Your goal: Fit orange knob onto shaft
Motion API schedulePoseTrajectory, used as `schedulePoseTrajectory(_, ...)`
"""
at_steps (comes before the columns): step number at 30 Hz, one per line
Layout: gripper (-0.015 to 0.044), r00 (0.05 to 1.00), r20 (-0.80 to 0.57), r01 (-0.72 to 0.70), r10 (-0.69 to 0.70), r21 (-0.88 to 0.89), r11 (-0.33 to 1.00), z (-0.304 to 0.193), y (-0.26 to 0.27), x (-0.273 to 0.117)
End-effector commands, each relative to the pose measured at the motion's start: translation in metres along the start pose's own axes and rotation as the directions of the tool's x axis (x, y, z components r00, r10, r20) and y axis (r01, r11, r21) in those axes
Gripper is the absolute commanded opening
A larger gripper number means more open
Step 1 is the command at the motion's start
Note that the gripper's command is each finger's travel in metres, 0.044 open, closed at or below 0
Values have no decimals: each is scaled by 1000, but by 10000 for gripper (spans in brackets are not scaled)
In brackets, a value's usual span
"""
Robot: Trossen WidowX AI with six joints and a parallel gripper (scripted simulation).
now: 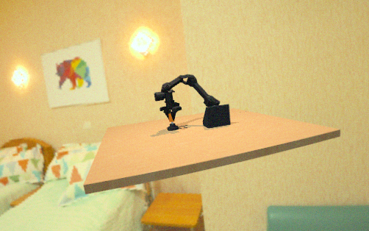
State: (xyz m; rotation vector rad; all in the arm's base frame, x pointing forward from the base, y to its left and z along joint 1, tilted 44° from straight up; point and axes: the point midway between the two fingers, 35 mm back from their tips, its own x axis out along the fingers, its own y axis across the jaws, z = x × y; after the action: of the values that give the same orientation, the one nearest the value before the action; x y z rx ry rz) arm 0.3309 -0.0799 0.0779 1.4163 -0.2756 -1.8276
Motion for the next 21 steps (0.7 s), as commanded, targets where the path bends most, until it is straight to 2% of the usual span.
schedulePoseTrajectory(1, 0, 1000, -1, -4, 4, 2, 1000, -1, 1, 1)
schedulePoseTrajectory(21, 0, 1000, -1, -5, 5, 3, 1000, 2, 1, 14)
